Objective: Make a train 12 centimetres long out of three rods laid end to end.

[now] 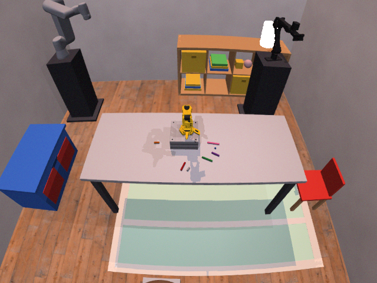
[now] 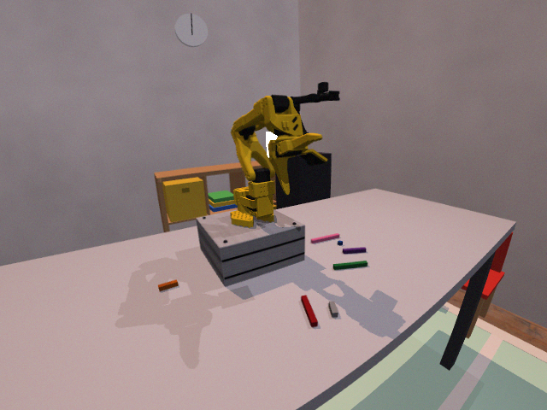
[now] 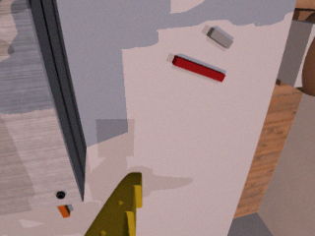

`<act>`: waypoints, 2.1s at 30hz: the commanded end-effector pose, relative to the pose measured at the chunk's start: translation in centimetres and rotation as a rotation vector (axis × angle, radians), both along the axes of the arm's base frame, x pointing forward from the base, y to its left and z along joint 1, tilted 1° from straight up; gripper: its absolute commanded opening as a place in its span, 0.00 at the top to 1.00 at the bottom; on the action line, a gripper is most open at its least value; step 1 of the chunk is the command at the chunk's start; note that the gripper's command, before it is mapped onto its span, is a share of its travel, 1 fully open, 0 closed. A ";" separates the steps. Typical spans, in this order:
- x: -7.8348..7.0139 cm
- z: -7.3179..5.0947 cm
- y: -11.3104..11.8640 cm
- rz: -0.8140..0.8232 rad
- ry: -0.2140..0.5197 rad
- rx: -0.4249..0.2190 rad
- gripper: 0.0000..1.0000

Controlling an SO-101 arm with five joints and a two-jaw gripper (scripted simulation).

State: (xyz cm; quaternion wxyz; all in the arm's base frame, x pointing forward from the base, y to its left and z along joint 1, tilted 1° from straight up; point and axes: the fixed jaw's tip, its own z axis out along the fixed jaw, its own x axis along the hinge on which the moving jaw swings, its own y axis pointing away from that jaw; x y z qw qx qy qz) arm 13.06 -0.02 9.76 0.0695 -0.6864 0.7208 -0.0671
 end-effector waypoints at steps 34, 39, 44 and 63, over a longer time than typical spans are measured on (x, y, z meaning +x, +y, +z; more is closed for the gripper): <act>-0.1 0.1 -0.2 -0.012 0.007 0.000 0.00; -0.1 0.1 -1.1 -0.076 0.007 0.000 0.00; -0.4 0.1 -2.8 -0.210 0.007 0.001 0.00; -4.6 0.1 -9.8 -0.851 0.007 0.003 0.00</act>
